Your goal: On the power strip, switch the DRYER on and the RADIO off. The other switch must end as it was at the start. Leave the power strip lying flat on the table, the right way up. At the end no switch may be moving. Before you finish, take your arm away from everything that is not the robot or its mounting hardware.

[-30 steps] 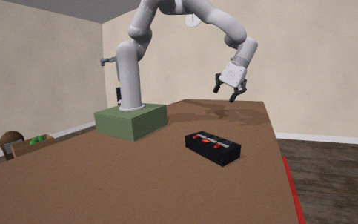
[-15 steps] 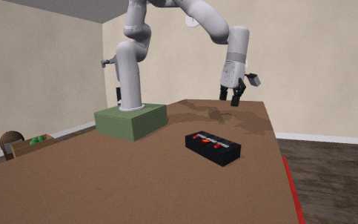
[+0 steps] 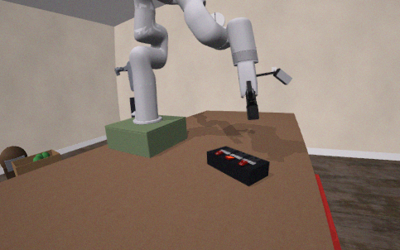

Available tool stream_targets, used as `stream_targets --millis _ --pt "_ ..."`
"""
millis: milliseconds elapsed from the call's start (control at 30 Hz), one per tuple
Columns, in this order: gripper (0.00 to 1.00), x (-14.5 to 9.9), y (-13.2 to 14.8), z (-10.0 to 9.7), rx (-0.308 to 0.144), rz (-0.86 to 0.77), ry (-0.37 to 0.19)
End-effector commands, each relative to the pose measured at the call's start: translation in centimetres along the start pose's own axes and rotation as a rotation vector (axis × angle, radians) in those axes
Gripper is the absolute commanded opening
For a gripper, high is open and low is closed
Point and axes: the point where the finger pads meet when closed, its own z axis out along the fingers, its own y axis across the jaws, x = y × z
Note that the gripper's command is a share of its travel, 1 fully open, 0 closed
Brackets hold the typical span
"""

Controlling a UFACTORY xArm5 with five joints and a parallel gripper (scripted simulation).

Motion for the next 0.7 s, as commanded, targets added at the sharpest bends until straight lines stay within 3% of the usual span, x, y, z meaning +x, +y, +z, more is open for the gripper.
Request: stream_targets --millis 0,67,133,233,300,333,467,667 --pt "1.00 -0.8 3.2 -1.0 -0.035 0.192 0.136" --pt "1.00 -0.8 3.2 -1.0 -0.035 0.192 0.136" --pt "1.00 -1.8 5.3 -1.9 -0.054 0.326 0.216" --pt "1.00 -2.3 6.2 -2.3 -0.062 0.386 0.253" --pt "1.00 -3.3 7.7 -3.1 -0.074 0.488 0.317" --pt "1.00 -3.3 7.7 -3.1 -0.074 0.488 0.317" --pt "1.00 -4.9 9.7 -4.3 -0.089 0.630 0.410" --pt "1.00 -5.8 10.5 -5.0 -0.095 0.696 0.456"
